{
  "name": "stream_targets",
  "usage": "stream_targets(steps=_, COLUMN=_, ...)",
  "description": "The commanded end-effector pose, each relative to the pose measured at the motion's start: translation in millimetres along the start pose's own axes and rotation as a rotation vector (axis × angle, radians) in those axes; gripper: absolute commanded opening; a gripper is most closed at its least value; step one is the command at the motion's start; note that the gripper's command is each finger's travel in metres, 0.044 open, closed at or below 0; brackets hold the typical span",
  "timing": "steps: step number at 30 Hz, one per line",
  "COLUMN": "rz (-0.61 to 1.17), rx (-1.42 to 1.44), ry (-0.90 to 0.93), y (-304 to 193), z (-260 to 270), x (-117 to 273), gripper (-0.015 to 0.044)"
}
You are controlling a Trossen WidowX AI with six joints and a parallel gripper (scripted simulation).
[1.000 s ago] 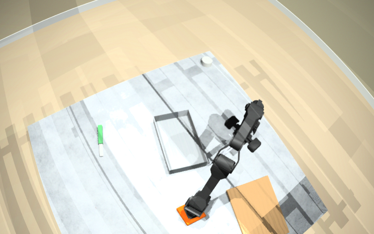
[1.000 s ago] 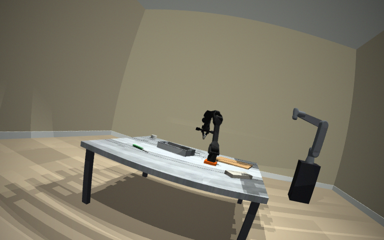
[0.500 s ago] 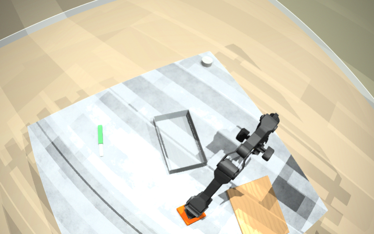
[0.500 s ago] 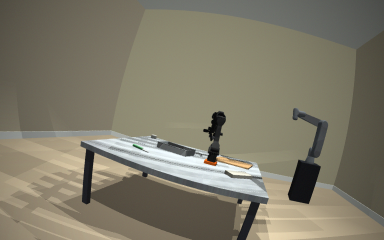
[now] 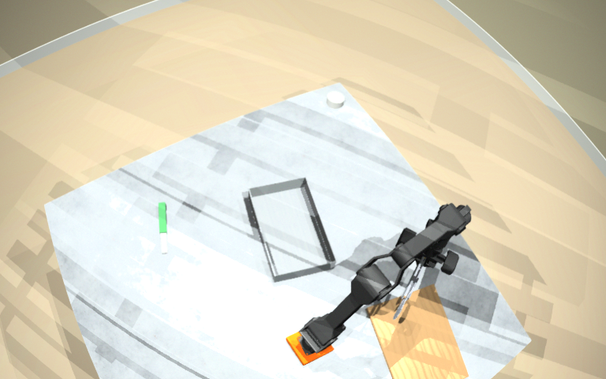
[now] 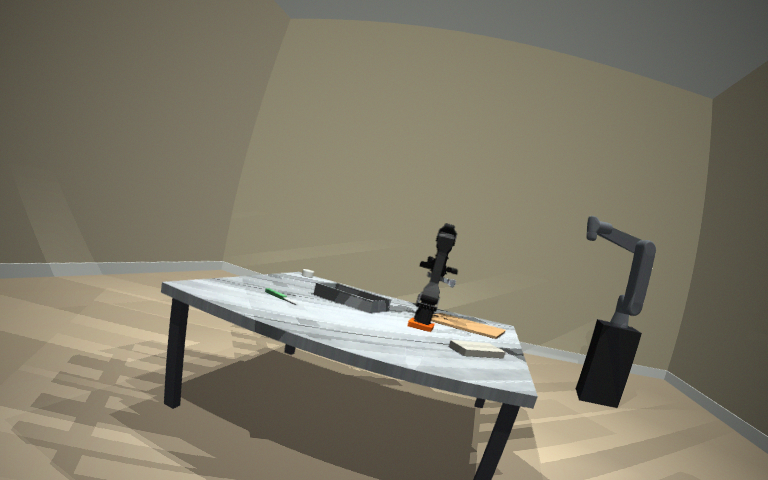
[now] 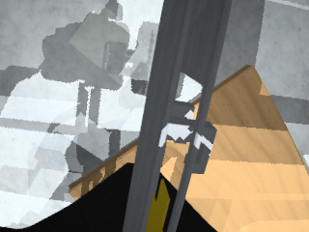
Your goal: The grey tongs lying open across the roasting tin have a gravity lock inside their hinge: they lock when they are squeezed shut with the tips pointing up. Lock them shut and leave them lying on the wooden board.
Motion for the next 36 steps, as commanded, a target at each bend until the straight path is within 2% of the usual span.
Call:
stream_targets(steps=1, rz=-0.017, rx=0.057, ry=-0.005, y=-9, z=-22, x=5, gripper=-0.015)
stream_targets(steps=21, rz=-0.006, rx=0.36, ry=-0.018, y=-71, z=-122, x=6, gripper=-0.015)
stream_targets(steps=36, rz=0.007, rx=0.566, ry=-0.023, y=-129, z=-173, x=6, gripper=-0.015)
Point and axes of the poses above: the point midway between the two fingers, 35 mm back from their tips, its own x axis back along the fingers, its own z axis across the jaws, y = z × x, the point moved 2 cm from there along x, back along the fingers, and after that the axes turned 13 degrees about -x, right-handed, at the moved point
